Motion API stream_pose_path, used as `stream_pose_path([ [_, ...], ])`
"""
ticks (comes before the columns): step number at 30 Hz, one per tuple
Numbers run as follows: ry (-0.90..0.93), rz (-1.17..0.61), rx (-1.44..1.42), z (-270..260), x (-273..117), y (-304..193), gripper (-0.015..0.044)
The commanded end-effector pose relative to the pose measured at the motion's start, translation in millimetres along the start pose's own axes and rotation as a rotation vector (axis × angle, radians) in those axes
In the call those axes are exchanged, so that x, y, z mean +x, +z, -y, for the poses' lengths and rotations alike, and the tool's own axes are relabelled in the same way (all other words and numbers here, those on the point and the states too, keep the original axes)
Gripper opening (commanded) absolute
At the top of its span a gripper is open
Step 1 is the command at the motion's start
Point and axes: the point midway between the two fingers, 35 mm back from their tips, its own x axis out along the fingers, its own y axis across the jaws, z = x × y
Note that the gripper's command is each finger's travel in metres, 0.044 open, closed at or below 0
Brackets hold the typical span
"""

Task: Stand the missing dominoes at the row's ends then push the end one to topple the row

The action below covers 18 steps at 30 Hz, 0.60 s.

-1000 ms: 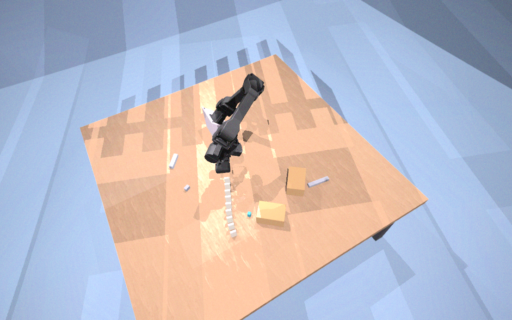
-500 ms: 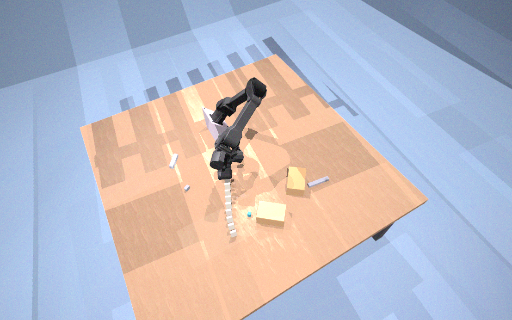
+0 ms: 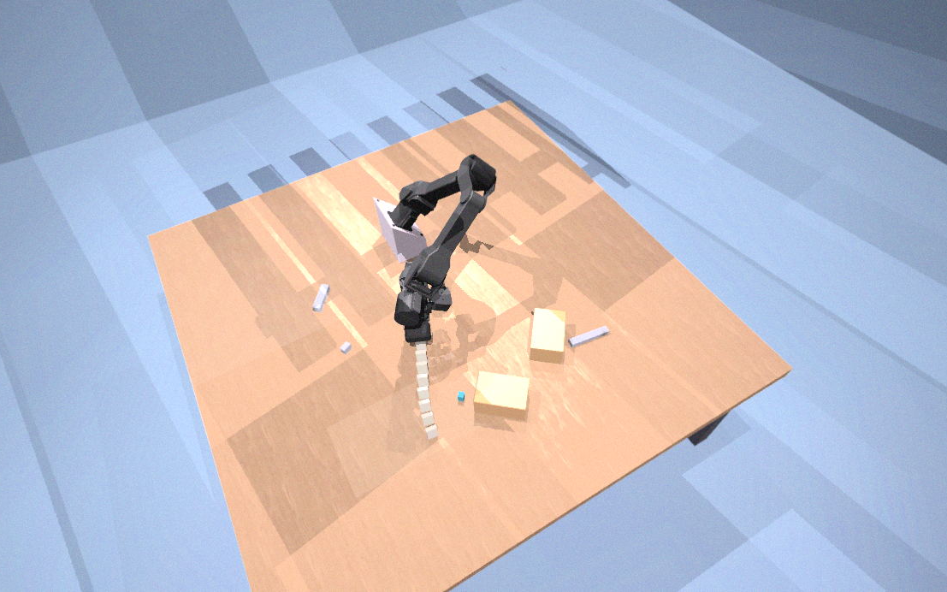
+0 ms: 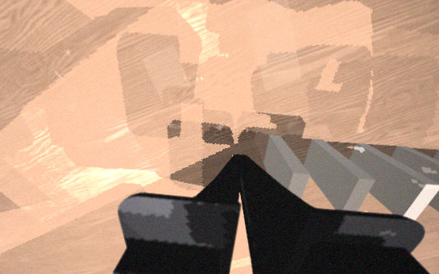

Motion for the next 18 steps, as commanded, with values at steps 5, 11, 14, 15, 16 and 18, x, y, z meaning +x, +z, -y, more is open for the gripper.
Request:
stream_pose_path([
  [5,0.006,0.003,0.006,12,2,0,0.0],
  [11,0.006,0.003,0.005,22,2,1,0.0],
  [14,-0.001,-0.001,-0.001,22,-1,0,0.0],
  [15,-0.002,-0.004,-0.001,23,-4,0,0.0],
  [16,-0.004,-0.01,0.0,24,-9,-1,0.0],
  [18,-0.006,-0.018,0.0,27,-20,-2,0.0],
])
